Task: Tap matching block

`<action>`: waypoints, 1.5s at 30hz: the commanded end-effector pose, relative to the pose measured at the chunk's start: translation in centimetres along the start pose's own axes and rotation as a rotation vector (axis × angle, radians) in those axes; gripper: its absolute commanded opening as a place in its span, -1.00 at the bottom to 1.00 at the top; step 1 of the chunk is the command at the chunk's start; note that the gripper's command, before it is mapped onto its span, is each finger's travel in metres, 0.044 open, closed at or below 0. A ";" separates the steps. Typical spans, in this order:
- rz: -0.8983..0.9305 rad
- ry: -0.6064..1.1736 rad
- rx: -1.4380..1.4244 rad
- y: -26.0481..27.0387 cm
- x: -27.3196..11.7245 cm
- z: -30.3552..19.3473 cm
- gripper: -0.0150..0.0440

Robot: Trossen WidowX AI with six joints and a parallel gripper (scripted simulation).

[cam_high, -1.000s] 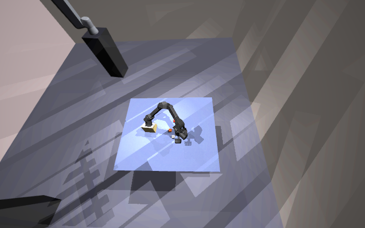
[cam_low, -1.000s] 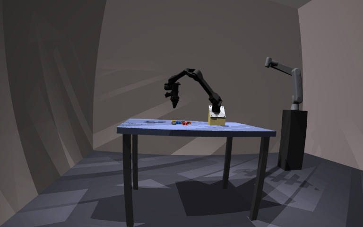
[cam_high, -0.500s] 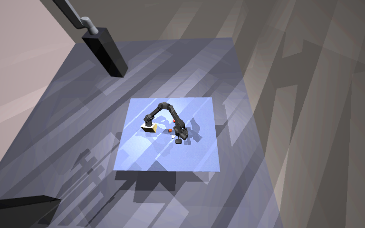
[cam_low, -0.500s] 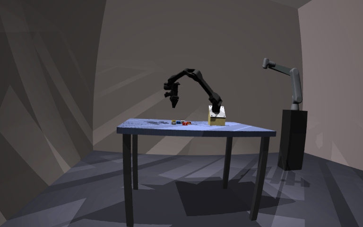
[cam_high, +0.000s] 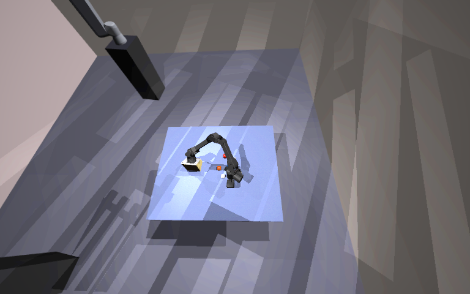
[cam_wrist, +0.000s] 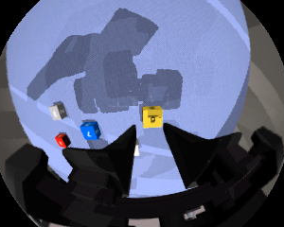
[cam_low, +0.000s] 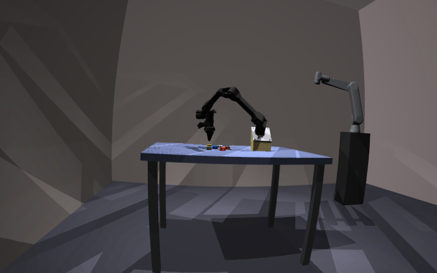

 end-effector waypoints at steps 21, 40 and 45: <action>0.002 -0.021 0.003 -0.1 1.1 0.1 -0.42; 0.004 -0.021 0.003 -0.1 3.4 0.1 -0.42; 0.002 -0.021 0.003 -0.1 0.7 0.1 -0.42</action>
Point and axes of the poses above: the point midway between the two fingers, 35 mm back from their tips, its own x axis out along the fingers, its own y axis across the jaws, z = x × y, the point moved 8 cm from there along -x, back along the fingers, and after that the axes turned 11 degrees about x, right-handed, at the moved point
